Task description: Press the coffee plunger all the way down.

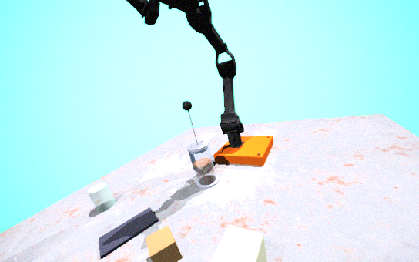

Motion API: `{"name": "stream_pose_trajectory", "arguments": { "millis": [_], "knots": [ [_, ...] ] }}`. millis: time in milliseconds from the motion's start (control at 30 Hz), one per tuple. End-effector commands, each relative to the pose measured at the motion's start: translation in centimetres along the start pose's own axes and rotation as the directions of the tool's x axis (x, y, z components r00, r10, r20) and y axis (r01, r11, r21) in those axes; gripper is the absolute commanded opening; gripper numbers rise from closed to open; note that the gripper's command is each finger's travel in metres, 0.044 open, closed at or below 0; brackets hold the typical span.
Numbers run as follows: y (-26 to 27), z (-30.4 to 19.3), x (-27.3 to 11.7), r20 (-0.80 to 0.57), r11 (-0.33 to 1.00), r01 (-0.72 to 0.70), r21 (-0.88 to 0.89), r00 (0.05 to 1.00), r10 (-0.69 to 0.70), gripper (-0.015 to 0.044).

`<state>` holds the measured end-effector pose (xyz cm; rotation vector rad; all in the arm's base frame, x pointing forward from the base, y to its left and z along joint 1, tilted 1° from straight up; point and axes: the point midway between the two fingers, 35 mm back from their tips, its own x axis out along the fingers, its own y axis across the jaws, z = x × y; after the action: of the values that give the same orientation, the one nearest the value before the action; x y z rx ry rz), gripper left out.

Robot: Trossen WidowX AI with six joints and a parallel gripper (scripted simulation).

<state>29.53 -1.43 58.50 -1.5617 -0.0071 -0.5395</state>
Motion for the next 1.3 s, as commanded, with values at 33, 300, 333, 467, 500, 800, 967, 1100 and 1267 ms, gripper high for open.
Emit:
{"name": "stream_pose_trajectory", "arguments": {
  "millis": [33,300,333,467,500,800,967,1100,1267],
  "knots": [
    [6.6,-1.2,-4.9,0.139,0.854,-0.309,0.420,0.951,0.275,0.0440],
    [10.3,-2.0,-8.4,0.188,0.646,-0.445,0.620,0.884,0.428,0.0440],
    [10.8,-2.1,-8.9,0.194,0.613,-0.457,0.644,0.873,0.448,0.0440],
    [12.8,-2.5,-11.1,0.216,0.462,-0.490,0.739,0.822,0.528,0.0440],
    [13.4,-2.6,-11.7,0.221,0.420,-0.493,0.762,0.807,0.548,0.0440],
    [18.1,-3.4,-17.7,0.262,0.019,-0.394,0.919,0.647,0.716,0.0440],
    [19.6,-3.6,-19.4,0.273,-0.087,-0.321,0.943,0.595,0.756,0.0440],
    [21.4,-3.6,-20.1,0.273,-0.087,-0.321,0.943,0.595,0.756,0.0440],
    [25.0,-3.7,-21.1,0.272,-0.087,-0.320,0.944,0.596,0.756,0.0440]
  ]
}}
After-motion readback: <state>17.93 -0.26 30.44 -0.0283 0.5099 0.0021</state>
